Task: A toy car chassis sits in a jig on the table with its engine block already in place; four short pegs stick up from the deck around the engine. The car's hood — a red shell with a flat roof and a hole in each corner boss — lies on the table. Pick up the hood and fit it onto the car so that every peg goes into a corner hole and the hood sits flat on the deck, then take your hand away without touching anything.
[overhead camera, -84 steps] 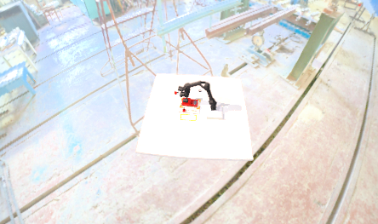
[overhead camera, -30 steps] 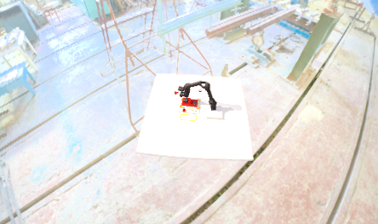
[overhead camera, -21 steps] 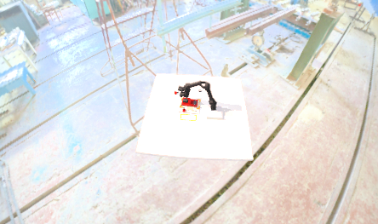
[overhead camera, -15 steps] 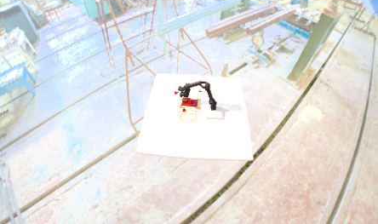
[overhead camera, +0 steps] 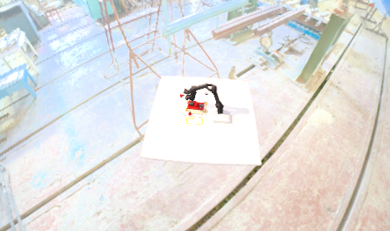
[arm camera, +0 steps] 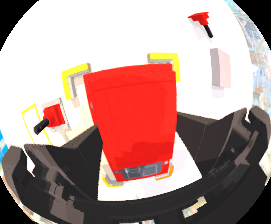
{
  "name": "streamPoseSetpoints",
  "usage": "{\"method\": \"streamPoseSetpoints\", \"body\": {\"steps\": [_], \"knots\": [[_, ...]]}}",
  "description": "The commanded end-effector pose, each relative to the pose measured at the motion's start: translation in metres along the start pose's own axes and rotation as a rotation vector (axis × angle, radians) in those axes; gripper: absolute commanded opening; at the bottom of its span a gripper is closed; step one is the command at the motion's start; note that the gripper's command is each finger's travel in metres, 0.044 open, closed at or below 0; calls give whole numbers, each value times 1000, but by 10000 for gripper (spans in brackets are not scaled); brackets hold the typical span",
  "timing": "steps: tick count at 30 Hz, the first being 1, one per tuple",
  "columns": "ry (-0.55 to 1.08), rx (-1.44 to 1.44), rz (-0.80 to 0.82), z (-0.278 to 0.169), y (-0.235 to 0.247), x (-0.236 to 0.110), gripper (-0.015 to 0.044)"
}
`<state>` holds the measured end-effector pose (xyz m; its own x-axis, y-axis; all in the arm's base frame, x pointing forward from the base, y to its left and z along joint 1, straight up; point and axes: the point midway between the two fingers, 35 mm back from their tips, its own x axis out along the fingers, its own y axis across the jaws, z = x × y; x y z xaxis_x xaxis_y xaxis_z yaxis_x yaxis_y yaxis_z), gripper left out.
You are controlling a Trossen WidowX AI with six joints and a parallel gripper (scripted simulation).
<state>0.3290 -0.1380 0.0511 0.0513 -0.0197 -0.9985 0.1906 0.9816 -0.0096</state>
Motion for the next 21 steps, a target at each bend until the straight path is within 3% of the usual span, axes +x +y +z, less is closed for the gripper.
{"method": "streamPoseSetpoints", "body": {"steps": [1,11,21], "knots": [[18,0,1,-2,-1,11,0],[13,0,1,-1,0,8,0],[0,0,0,0,0,0,262]]}}
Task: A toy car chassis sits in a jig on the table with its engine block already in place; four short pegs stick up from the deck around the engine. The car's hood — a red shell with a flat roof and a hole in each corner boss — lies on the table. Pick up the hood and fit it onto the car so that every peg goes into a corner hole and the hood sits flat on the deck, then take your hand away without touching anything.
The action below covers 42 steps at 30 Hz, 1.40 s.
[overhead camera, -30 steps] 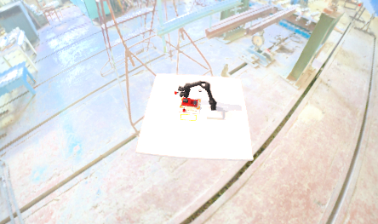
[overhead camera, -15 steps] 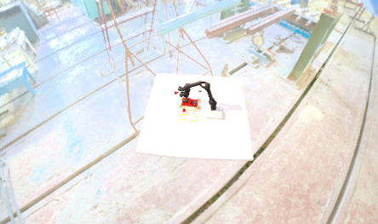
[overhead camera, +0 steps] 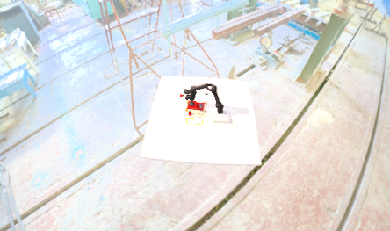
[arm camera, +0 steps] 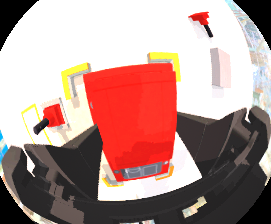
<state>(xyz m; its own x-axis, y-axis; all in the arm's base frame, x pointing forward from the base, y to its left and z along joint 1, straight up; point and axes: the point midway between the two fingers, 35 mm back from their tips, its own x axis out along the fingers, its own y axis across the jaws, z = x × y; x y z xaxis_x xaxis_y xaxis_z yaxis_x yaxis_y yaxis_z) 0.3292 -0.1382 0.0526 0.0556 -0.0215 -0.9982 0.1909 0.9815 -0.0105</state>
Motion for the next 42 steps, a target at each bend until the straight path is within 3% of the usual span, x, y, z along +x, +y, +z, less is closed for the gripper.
{"method": "streamPoseSetpoints", "body": {"steps": [1,7,12,20,42], "knots": [[4,0,1,0,0,2,289],[4,0,1,0,0,2,440],[6,0,1,1,0,-5,440],[26,0,6,2,-1,-64,440],[26,0,6,2,-1,-64,440]]}}
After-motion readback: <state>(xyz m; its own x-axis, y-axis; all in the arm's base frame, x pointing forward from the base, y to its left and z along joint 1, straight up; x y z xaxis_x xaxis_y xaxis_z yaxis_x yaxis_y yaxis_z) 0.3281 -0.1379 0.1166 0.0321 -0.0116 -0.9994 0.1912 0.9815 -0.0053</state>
